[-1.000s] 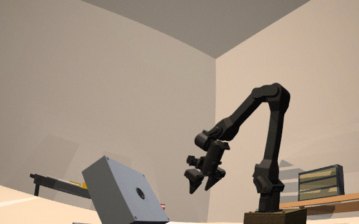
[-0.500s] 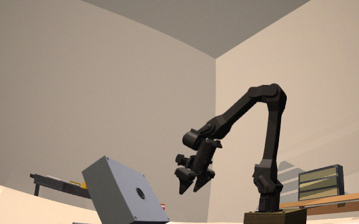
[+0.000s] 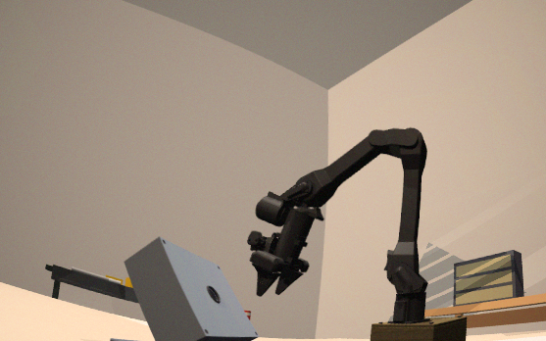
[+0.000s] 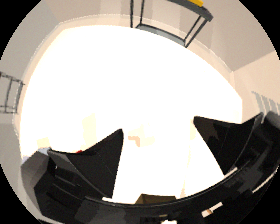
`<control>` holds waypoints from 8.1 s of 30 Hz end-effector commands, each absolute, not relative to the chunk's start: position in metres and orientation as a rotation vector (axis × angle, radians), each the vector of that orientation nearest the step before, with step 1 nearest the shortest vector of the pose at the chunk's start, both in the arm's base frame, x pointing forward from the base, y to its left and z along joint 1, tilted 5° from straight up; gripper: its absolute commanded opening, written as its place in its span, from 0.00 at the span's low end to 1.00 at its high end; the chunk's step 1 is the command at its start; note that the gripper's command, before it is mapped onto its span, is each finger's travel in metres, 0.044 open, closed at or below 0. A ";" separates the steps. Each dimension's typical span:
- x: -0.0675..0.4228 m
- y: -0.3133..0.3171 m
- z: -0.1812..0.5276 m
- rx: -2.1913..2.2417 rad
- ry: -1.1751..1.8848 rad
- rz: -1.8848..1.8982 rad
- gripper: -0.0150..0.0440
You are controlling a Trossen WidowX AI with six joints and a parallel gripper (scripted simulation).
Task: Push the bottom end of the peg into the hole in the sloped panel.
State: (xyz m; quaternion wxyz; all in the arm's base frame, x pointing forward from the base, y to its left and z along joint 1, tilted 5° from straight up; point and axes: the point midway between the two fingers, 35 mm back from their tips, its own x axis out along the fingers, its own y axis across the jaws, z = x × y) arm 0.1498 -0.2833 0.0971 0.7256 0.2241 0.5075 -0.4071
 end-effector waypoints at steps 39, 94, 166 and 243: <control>0.273 -0.154 0.087 0.482 1.400 -0.440 1.00; 0.293 -0.116 0.024 0.468 1.473 -0.360 1.00; 0.301 -0.109 0.106 0.299 1.509 -0.306 0.25; 0.330 -0.034 0.109 -0.418 1.549 -0.074 0.25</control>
